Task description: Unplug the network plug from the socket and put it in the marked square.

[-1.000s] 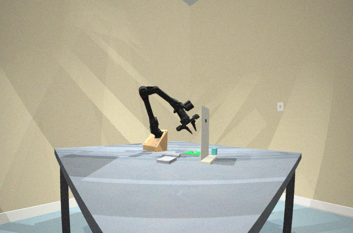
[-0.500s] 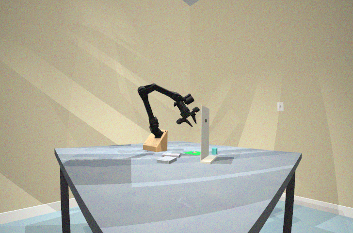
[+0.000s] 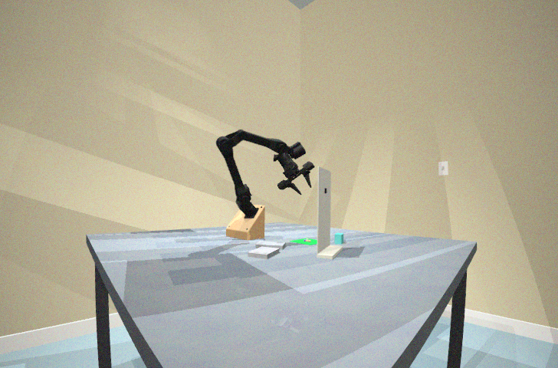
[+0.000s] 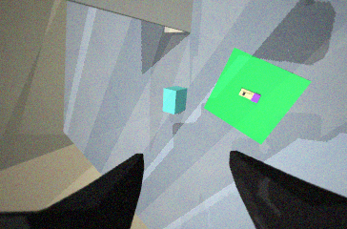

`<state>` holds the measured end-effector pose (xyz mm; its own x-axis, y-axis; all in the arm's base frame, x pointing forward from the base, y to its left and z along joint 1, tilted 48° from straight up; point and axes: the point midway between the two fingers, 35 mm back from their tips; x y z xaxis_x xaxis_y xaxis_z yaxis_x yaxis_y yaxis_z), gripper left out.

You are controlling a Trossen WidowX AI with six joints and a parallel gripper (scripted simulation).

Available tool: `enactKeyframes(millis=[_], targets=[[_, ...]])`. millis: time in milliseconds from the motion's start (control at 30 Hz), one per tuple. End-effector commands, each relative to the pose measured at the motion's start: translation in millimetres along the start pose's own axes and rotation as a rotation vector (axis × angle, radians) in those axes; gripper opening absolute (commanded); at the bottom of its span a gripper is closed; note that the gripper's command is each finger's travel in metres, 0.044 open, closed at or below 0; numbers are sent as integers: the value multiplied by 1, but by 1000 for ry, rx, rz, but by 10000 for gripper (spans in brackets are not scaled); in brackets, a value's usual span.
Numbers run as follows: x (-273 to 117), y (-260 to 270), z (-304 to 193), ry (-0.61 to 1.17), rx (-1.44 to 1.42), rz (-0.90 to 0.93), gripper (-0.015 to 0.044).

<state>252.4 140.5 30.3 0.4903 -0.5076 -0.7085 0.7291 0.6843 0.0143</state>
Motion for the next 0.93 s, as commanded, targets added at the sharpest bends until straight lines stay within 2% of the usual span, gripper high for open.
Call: enactKeyframes(millis=[0, 100, 900], targets=[[-1, 0, 1, -1, 5, 0, 366], [-1, 0, 1, -1, 5, 0, 440], [-1, 0, 1, -1, 5, 0, 440]])
Point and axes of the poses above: the point midway between the two fingers, 35 mm back from their tips, its own x axis out along the fingers, its own y axis across the jaws, z = x × y, and after that the axes turned 14 degrees about -x, right-handed
